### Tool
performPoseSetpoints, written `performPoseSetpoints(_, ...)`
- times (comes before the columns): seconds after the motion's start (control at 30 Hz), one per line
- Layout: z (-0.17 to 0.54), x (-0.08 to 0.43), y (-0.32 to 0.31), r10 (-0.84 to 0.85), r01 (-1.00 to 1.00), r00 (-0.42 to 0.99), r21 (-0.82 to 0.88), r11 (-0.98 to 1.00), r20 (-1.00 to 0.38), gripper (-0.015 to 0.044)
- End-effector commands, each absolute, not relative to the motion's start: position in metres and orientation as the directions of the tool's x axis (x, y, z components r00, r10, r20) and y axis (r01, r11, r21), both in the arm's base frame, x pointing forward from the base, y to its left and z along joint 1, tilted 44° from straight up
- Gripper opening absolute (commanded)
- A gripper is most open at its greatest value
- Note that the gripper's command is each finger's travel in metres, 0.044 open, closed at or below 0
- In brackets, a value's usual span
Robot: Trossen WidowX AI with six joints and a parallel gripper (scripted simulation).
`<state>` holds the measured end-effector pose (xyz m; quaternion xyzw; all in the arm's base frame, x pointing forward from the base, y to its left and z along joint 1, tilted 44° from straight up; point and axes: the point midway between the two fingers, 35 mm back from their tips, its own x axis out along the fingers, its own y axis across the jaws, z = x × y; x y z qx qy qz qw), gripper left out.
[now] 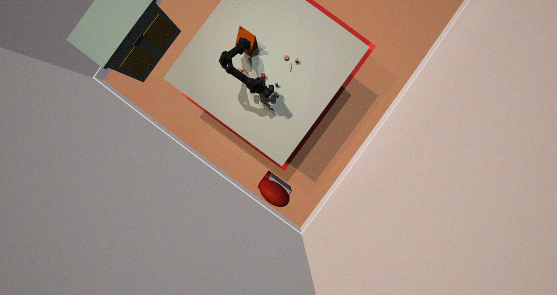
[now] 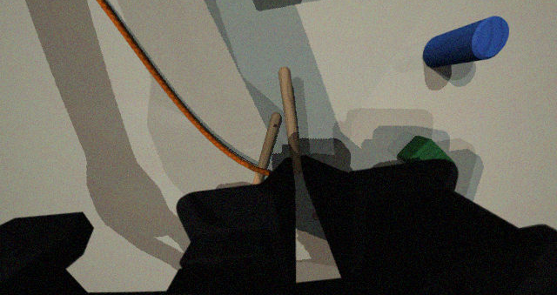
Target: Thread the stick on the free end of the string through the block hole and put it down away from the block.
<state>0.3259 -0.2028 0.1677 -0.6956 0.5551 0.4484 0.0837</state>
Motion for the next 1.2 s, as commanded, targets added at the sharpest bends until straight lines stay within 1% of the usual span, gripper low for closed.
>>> performPoseSetpoints(0.0,0.166,0.323,-0.2,-0.701,-0.851,-0.019,0.38,-0.363,-0.713,0.0)
performPoseSetpoints(1.17,0.138,0.299,-0.173,-0.7,-0.85,-0.021,0.381,-0.364,-0.714,0.0)
